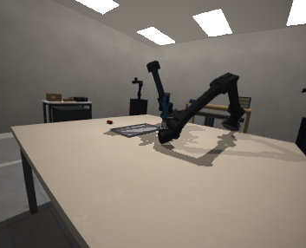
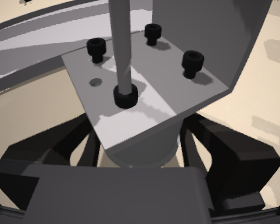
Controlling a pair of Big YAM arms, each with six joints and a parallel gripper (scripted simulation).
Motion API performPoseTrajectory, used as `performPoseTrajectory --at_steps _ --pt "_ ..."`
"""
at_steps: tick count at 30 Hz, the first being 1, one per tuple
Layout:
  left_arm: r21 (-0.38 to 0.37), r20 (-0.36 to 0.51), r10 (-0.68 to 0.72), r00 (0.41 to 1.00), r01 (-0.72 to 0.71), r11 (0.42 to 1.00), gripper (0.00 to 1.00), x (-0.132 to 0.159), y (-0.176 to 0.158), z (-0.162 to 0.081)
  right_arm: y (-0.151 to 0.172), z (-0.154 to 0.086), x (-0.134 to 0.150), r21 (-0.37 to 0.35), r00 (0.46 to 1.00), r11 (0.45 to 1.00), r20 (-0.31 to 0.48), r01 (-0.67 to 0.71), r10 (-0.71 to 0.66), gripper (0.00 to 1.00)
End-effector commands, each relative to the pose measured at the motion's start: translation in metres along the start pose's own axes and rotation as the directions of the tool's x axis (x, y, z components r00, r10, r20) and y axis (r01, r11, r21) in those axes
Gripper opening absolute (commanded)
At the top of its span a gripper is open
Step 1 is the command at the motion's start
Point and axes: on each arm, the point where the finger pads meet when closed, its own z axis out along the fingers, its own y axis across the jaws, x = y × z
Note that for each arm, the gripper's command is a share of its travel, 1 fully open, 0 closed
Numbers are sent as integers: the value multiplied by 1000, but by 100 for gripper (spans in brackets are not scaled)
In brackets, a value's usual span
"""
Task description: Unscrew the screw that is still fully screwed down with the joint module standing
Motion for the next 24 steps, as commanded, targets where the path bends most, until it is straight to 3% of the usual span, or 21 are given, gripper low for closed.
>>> performPoseTrajectory --at_steps 1,24 --pt "-15 -3 26 1000 -26 1000 59 -7 10 -4 -2 5 -7 7 1000 1000 22 -5 5 42" --pt "-15 -3 26 1000 -26 1000 59 -7 10 -4 -5 10 0 18 1000 1000 21 5 -5 42"
